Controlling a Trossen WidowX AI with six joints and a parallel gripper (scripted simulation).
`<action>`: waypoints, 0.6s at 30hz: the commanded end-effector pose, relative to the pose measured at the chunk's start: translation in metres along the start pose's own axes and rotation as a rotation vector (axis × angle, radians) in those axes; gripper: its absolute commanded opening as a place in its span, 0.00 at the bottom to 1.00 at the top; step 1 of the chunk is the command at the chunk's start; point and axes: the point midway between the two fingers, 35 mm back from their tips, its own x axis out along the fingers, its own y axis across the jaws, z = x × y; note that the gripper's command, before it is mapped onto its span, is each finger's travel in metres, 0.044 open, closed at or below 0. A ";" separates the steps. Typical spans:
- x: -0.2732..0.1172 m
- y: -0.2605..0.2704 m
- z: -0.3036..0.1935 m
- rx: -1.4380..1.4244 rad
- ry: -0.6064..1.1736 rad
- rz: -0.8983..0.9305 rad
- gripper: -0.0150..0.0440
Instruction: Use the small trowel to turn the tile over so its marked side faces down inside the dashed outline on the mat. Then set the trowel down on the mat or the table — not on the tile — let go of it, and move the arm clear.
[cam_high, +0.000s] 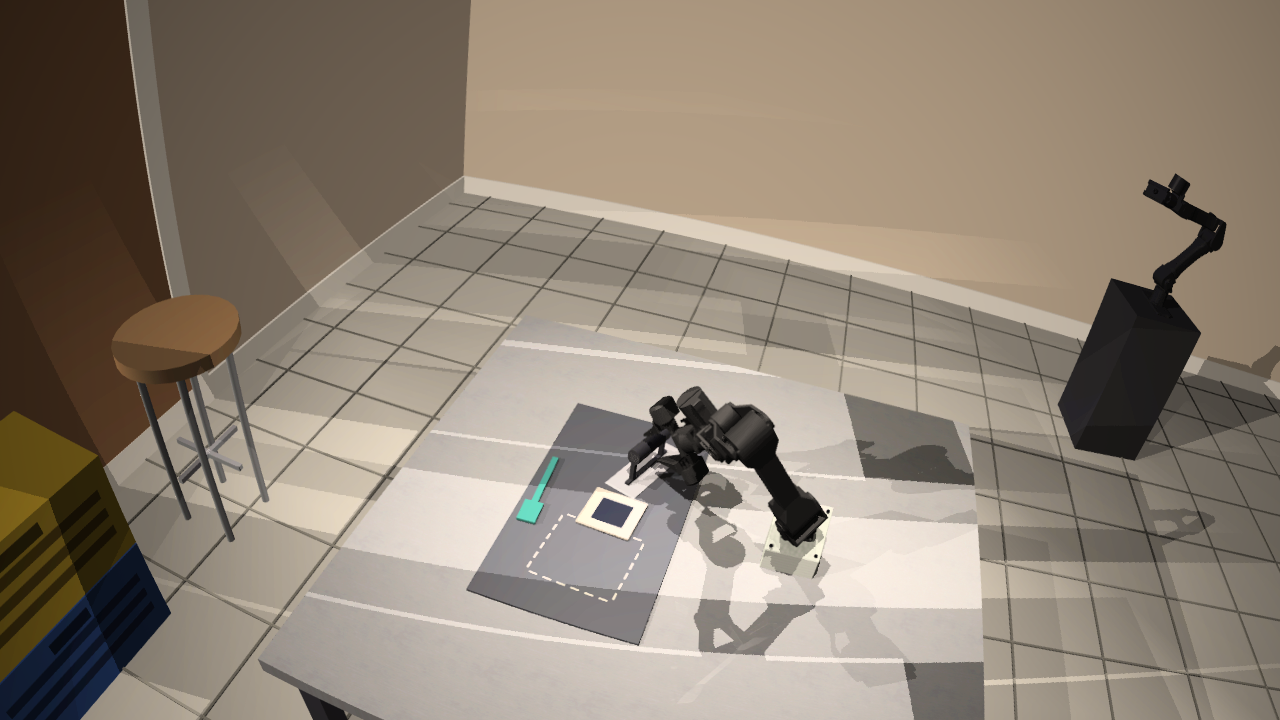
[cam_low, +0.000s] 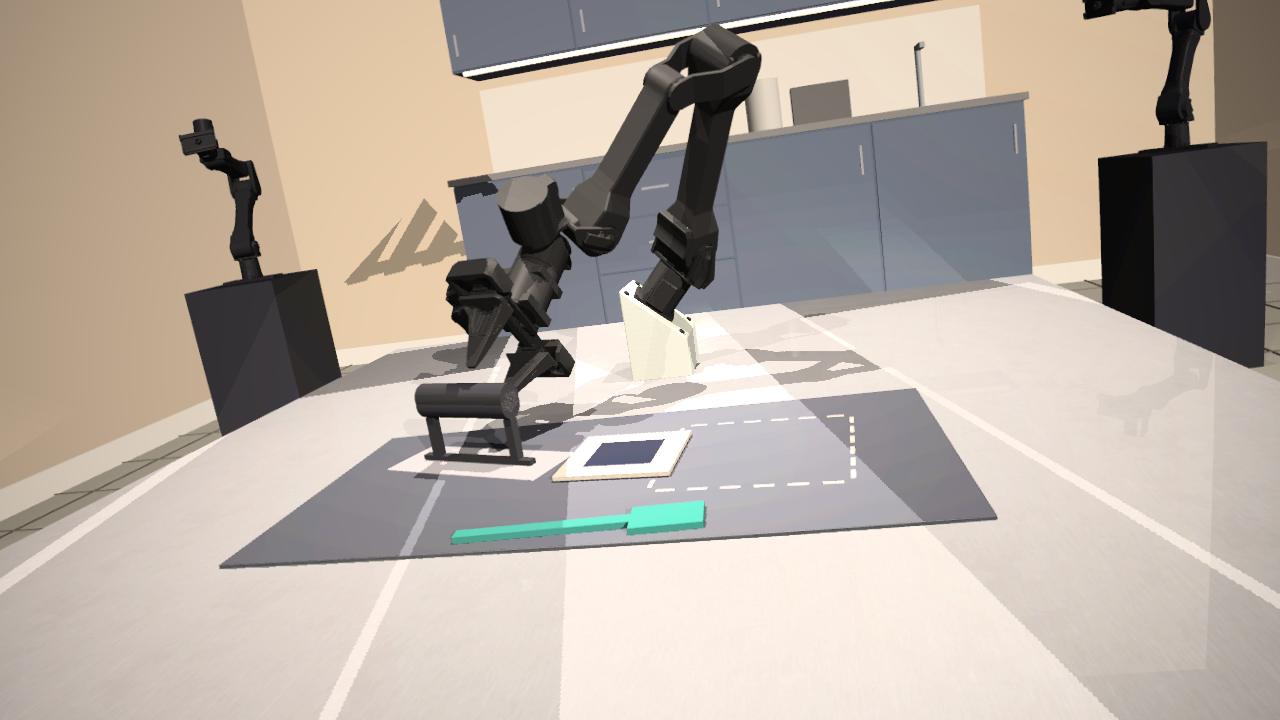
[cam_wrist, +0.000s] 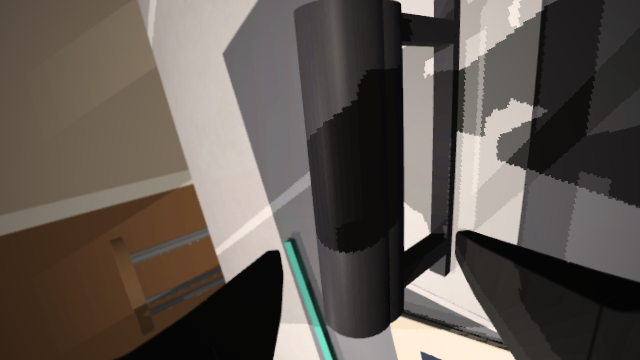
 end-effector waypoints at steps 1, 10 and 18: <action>0.006 0.002 0.000 0.004 -0.003 0.003 0.76; 0.020 0.002 0.000 0.008 -0.005 -0.001 0.76; 0.033 0.002 0.000 0.011 -0.005 -0.003 0.76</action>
